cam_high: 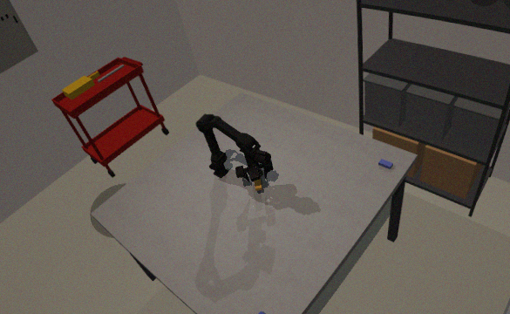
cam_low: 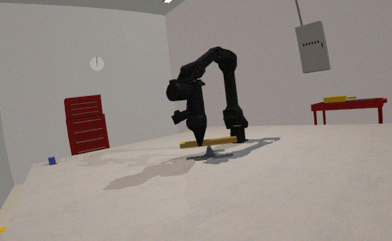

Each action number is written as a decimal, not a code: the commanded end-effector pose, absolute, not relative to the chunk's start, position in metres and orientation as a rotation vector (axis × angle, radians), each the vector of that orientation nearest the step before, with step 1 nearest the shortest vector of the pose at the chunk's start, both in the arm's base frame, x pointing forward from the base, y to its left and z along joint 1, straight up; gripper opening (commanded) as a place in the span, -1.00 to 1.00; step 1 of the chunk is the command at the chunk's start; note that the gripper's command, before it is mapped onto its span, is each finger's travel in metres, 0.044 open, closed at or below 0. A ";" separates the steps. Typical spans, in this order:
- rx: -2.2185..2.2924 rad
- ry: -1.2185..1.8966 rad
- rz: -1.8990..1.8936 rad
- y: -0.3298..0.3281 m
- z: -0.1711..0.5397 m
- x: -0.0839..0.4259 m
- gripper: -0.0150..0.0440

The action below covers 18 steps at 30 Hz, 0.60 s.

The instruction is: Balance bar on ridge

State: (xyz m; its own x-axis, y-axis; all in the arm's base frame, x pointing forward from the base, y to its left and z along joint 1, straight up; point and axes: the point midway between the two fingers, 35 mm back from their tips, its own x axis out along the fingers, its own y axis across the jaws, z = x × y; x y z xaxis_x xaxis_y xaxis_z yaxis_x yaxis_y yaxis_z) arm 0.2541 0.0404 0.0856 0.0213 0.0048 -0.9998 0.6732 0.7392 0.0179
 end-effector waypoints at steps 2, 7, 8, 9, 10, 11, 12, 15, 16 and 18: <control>0.585 1.474 -0.567 0.041 0.094 0.255 1.00; 0.586 1.474 -0.567 0.041 0.155 0.257 1.00; 0.586 1.474 -0.567 0.041 0.167 0.255 1.00; 0.586 1.474 -0.567 0.040 0.178 0.254 1.00; 0.586 1.474 -0.567 0.040 0.184 0.253 1.00; 0.586 1.474 -0.567 0.040 0.186 0.252 1.00; 0.586 1.474 -0.567 0.040 0.186 0.252 1.00; 0.586 1.474 -0.567 0.040 0.186 0.252 1.00; 0.586 1.474 -0.567 0.040 0.186 0.252 1.00; 0.586 1.474 -0.567 0.040 0.186 0.252 1.00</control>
